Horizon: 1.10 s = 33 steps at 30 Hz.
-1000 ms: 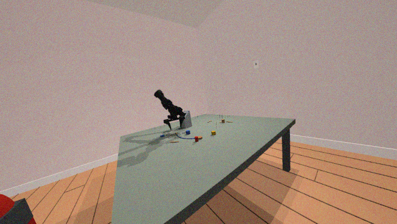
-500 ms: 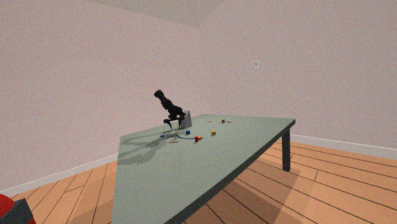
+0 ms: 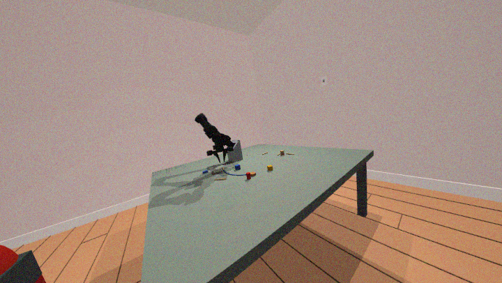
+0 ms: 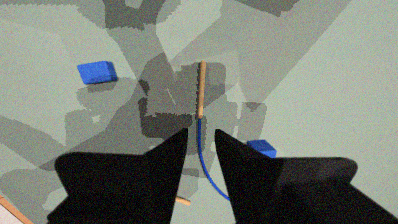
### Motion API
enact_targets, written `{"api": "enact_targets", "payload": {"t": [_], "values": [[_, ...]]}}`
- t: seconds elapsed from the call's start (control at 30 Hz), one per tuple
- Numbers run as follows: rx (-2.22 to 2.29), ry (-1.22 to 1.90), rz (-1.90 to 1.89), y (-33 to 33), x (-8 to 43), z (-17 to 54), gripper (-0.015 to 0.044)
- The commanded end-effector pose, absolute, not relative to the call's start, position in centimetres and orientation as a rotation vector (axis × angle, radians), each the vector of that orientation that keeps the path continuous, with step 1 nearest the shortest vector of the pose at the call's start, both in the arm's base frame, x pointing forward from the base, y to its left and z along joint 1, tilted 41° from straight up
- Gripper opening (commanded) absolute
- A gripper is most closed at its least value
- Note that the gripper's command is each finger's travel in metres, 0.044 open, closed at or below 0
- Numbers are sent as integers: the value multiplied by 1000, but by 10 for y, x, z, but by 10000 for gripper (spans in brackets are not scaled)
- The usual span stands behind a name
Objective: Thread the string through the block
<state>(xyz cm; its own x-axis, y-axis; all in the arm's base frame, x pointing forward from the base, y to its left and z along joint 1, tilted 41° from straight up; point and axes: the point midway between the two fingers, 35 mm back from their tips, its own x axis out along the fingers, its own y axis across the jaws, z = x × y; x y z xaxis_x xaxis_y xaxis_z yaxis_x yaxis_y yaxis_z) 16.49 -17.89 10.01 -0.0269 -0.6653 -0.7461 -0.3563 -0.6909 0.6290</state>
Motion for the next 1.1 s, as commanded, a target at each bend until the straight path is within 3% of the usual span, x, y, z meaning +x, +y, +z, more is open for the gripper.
{"api": "enact_targets", "payload": {"t": [0.0,1.07], "values": [[2002,-1085,-1786,-178,165,99,122],[2001,-1086,-1786,-211,164,62,122]]}}
